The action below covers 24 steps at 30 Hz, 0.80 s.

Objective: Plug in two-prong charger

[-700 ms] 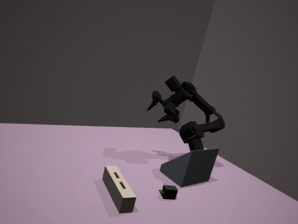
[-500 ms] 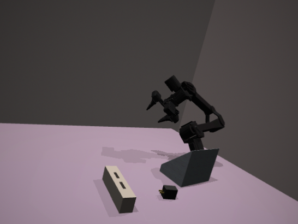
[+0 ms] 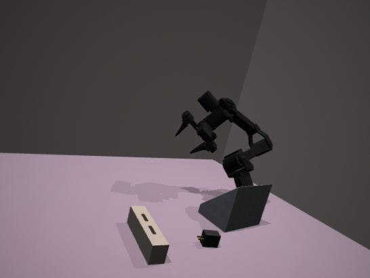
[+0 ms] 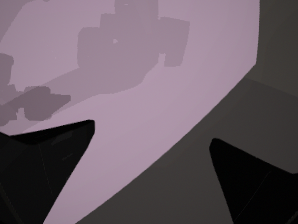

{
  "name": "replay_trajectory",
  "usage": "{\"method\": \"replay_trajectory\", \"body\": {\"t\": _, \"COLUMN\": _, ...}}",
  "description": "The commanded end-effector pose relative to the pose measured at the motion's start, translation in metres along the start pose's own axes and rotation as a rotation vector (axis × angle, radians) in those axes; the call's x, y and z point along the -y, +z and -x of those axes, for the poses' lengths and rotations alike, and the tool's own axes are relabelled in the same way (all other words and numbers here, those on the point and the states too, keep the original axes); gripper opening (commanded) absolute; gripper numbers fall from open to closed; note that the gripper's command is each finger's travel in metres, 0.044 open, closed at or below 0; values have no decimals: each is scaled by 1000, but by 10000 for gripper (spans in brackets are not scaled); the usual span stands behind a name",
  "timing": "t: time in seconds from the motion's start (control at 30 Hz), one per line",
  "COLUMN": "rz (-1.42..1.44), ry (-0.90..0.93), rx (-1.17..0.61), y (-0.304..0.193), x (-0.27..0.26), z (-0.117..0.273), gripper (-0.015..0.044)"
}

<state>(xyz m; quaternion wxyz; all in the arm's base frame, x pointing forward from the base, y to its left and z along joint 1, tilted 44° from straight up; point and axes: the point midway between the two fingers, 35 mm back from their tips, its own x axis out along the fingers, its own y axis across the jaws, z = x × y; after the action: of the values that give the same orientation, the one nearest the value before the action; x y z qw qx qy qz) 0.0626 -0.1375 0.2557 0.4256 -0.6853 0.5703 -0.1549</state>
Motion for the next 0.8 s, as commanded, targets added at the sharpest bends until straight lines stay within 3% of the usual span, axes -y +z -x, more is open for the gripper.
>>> {"method": "replay_trajectory", "body": {"t": 0.0, "rz": -37, "ry": 10, "rx": 34, "y": 12, "x": 5, "z": -2, "gripper": 440}}
{"method": "replay_trajectory", "body": {"t": 0.77, "rz": -227, "ry": 103, "rx": 154, "y": 76, "x": 25, "z": -11, "gripper": 440}}
